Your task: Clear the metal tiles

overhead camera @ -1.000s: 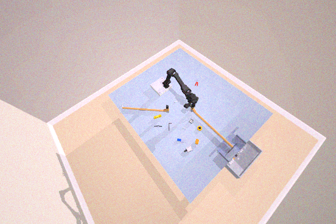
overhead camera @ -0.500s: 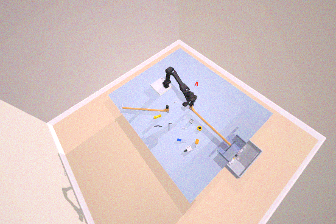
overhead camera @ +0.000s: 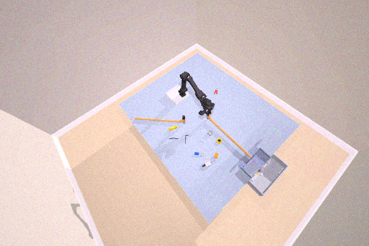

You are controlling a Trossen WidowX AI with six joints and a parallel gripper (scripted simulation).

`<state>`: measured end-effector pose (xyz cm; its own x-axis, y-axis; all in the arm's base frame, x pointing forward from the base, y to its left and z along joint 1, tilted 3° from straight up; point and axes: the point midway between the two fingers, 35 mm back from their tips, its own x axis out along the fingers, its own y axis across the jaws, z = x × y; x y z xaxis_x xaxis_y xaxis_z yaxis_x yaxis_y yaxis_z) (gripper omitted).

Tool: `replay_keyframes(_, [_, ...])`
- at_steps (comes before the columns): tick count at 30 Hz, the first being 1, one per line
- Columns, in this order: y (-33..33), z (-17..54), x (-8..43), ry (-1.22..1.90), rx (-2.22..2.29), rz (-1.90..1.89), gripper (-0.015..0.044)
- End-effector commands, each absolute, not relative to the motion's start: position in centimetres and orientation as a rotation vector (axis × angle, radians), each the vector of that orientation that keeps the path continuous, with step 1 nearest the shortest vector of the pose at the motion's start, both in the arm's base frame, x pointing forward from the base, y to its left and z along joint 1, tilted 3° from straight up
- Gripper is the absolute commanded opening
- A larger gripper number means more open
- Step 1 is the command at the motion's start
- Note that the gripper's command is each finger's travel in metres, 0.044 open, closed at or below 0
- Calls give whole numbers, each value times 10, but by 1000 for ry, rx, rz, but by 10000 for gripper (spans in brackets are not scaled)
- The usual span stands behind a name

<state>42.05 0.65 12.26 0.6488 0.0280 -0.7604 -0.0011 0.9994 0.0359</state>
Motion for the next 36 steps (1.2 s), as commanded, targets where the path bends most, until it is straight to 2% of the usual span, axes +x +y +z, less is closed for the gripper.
replay_keyframes(1, [6,130,415,840,37,11,0])
replay_keyframes(36, [6,119,359,838,38,10,0])
